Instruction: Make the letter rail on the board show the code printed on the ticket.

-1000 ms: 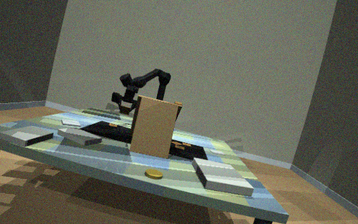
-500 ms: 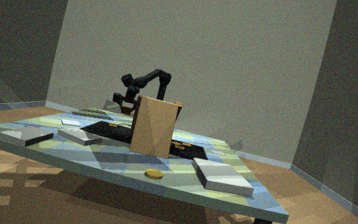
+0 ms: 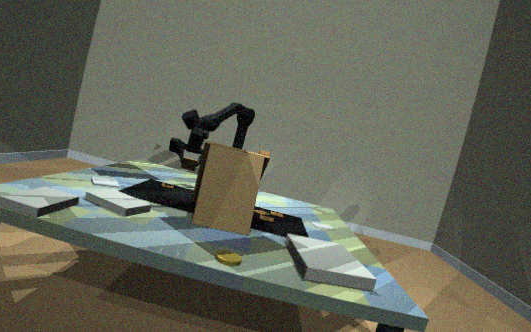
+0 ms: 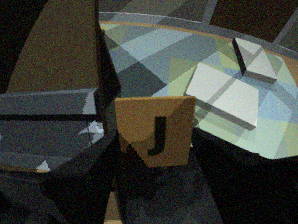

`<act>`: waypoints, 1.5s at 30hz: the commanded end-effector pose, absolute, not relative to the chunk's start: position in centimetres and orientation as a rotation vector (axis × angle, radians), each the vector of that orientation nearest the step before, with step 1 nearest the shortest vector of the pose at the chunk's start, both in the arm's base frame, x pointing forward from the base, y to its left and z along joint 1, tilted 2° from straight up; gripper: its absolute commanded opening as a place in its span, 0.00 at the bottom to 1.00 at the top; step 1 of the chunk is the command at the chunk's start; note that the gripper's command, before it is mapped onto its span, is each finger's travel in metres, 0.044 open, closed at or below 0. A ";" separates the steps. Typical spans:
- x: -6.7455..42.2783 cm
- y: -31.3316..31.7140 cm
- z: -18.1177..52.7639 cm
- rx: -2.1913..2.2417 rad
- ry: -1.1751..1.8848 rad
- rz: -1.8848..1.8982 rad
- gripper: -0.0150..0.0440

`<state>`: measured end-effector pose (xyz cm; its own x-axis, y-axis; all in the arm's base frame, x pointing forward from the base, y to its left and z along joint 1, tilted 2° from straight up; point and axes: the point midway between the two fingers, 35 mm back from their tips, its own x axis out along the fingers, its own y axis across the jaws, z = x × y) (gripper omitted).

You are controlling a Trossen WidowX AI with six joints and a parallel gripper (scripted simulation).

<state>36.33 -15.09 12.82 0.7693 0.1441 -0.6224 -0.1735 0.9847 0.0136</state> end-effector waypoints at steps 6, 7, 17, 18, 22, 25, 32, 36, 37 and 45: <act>36.3 -14.7 12.9 -0.043 0.671 0.166 0.25; 36.3 -14.7 12.9 -0.043 0.671 0.166 0.25; 36.2 -14.2 12.9 -0.043 0.671 0.166 0.25; 36.2 -14.1 12.9 -0.043 0.671 0.166 0.25; 36.1 -13.9 12.9 -0.043 0.671 0.166 0.25; 36.1 -13.8 12.9 -0.042 0.671 0.166 0.25; 36.1 -13.4 12.9 -0.042 0.671 0.166 0.25; 36.0 -13.2 12.9 -0.042 0.671 0.166 0.25; 36.0 -13.2 12.9 -0.042 0.671 0.166 0.25; 36.0 -12.8 12.9 -0.042 0.671 0.166 0.25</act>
<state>35.98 -12.86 12.87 0.7690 0.1453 -0.6225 -0.1736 0.9847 0.0154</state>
